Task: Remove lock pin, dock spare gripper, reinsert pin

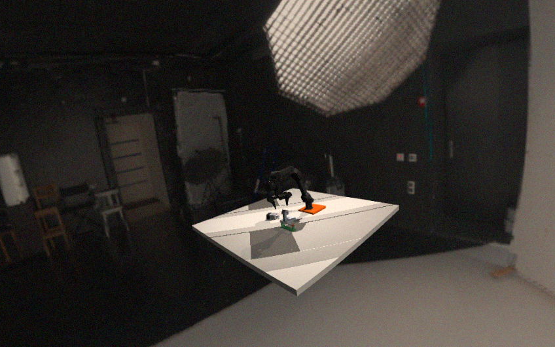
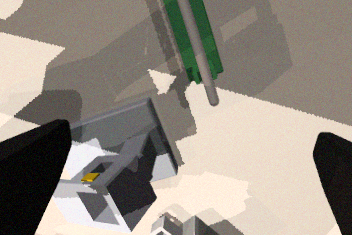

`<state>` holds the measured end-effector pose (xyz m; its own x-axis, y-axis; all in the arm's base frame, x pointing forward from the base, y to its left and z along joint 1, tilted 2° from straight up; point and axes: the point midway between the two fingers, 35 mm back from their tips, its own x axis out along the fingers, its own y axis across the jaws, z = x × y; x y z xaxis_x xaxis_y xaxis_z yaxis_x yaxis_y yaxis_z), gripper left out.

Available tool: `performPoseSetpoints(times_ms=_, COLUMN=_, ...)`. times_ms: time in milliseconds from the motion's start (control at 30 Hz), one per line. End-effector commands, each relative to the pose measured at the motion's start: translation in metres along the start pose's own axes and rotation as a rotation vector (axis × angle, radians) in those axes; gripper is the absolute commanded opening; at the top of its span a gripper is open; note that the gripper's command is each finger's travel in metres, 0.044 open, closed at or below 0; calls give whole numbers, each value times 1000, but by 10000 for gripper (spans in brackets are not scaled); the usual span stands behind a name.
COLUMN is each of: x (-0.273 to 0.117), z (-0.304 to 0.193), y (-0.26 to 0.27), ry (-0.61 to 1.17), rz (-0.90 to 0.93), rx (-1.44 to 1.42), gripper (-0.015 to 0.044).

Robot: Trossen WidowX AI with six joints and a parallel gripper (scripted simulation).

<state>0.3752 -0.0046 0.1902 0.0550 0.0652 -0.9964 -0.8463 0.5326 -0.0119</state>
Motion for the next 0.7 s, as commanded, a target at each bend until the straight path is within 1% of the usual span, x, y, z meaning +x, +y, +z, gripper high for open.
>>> performPoseSetpoints(times_ms=0, x=3, z=-45, y=-16, ry=24, rz=-19, rx=459, gripper=440)
performPoseSetpoints(times_ms=267, x=5, z=-136, y=-29, ry=32, rz=-86, rx=1462, gripper=440)
performPoseSetpoints(times_ms=567, x=7, z=-205, y=-23, ry=14, rz=-154, rx=2236, gripper=440)
performPoseSetpoints(times_ms=600, x=7, z=-209, y=-22, ry=11, rz=-159, rx=2287, gripper=440)
performPoseSetpoints(times_ms=667, x=7, z=-211, y=-22, ry=11, rz=-161, rx=2304, gripper=440)
